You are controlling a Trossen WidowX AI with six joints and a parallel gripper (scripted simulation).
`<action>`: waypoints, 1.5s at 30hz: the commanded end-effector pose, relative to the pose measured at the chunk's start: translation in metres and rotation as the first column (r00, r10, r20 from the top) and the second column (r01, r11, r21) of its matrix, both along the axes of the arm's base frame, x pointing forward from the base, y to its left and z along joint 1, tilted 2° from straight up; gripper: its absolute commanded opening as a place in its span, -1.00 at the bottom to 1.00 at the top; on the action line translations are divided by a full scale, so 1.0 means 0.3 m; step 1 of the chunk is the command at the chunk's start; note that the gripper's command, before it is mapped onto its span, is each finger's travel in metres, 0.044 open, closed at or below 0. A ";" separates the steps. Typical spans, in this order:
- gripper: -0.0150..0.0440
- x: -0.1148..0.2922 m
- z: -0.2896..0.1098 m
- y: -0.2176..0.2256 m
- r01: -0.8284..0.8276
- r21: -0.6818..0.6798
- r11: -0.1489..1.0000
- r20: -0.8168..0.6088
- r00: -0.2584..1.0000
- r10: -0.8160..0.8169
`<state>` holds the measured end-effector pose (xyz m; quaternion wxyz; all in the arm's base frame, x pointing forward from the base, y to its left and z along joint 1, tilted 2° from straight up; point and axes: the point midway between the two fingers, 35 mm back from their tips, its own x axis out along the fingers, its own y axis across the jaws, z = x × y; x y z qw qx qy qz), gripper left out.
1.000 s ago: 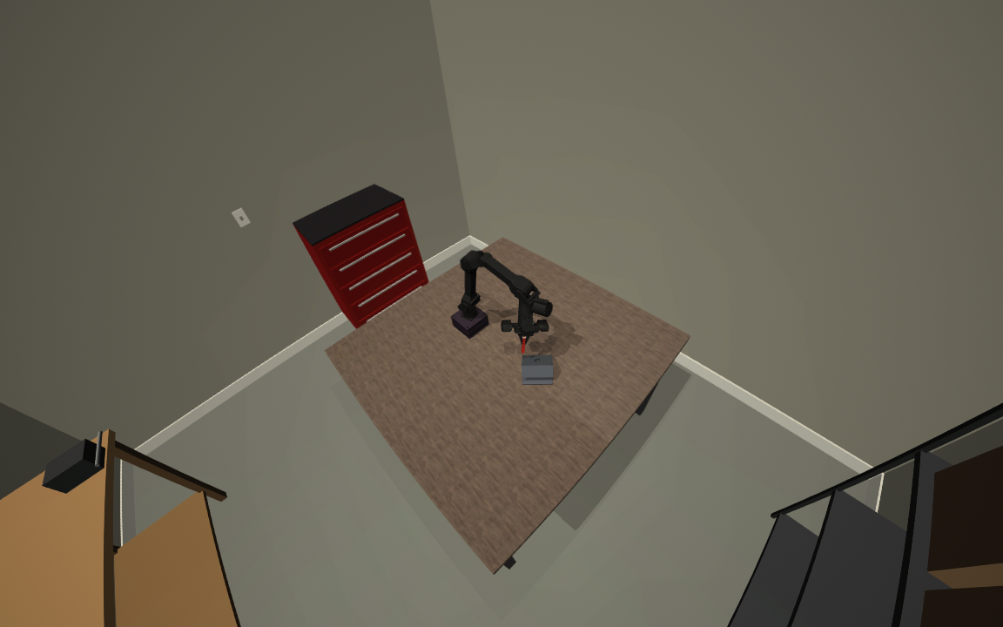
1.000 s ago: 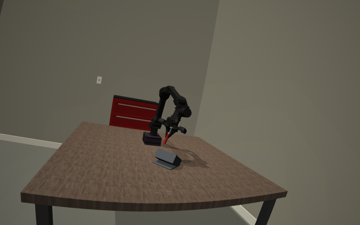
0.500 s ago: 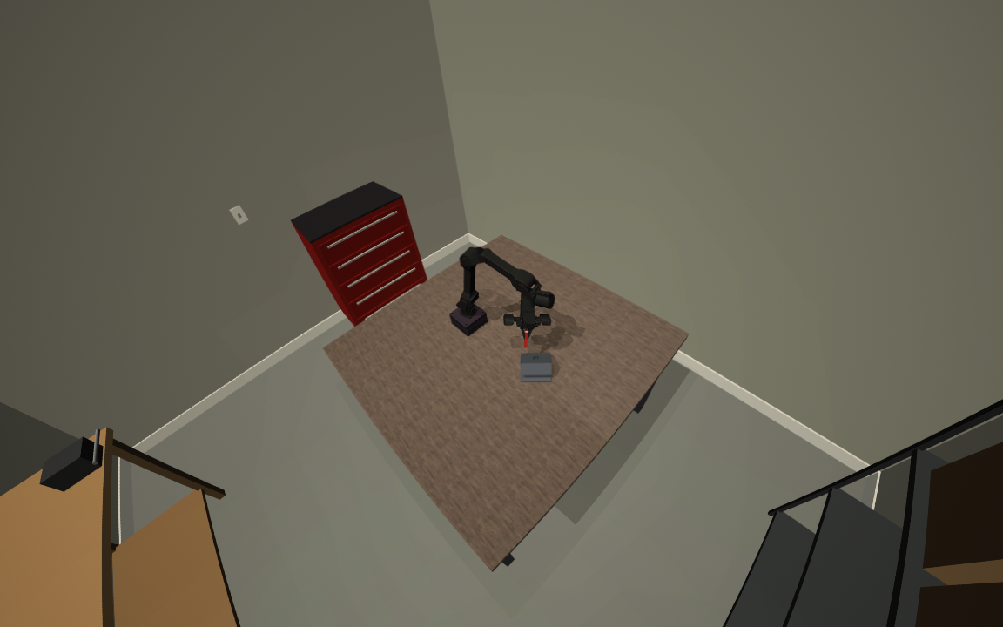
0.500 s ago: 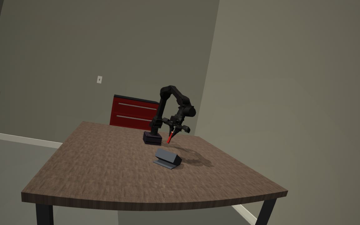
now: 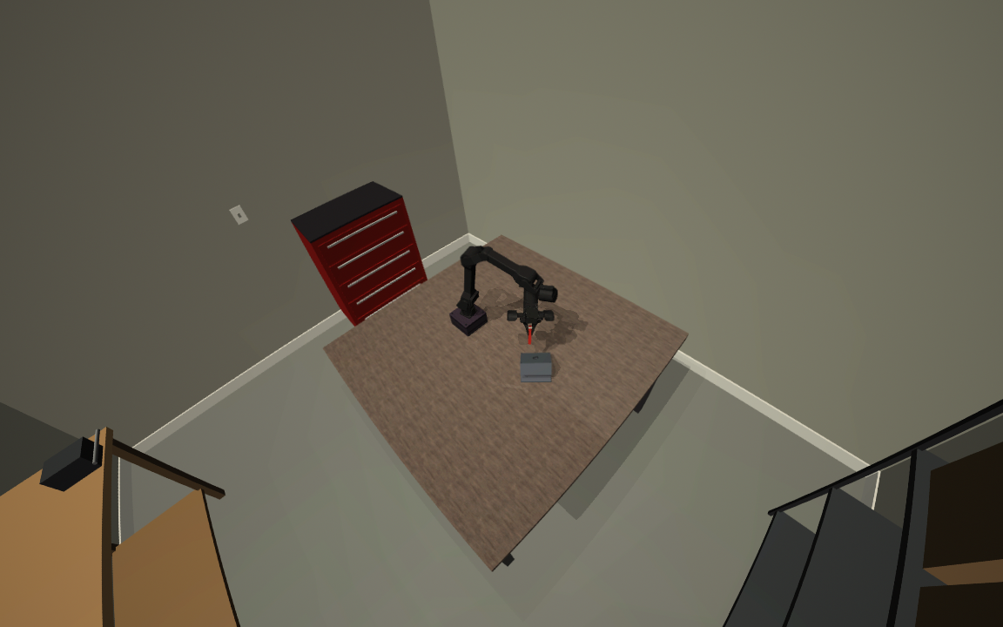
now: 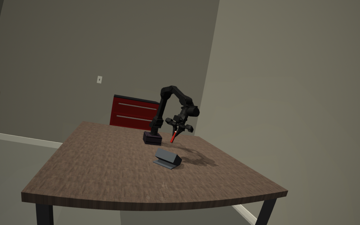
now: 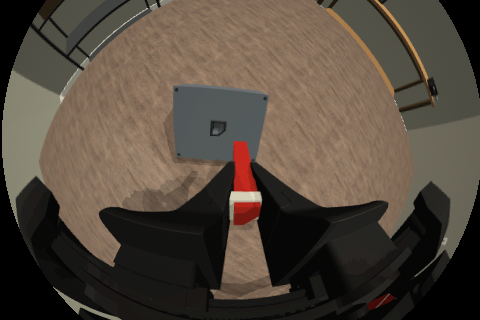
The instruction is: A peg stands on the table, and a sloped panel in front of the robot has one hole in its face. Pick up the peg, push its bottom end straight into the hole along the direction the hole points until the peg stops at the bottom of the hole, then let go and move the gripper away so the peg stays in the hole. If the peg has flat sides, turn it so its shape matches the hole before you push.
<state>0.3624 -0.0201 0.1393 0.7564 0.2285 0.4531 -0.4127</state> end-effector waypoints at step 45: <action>-0.49 0.078 -0.128 0.012 0.040 -0.020 0.999 0.107 0.994 -0.037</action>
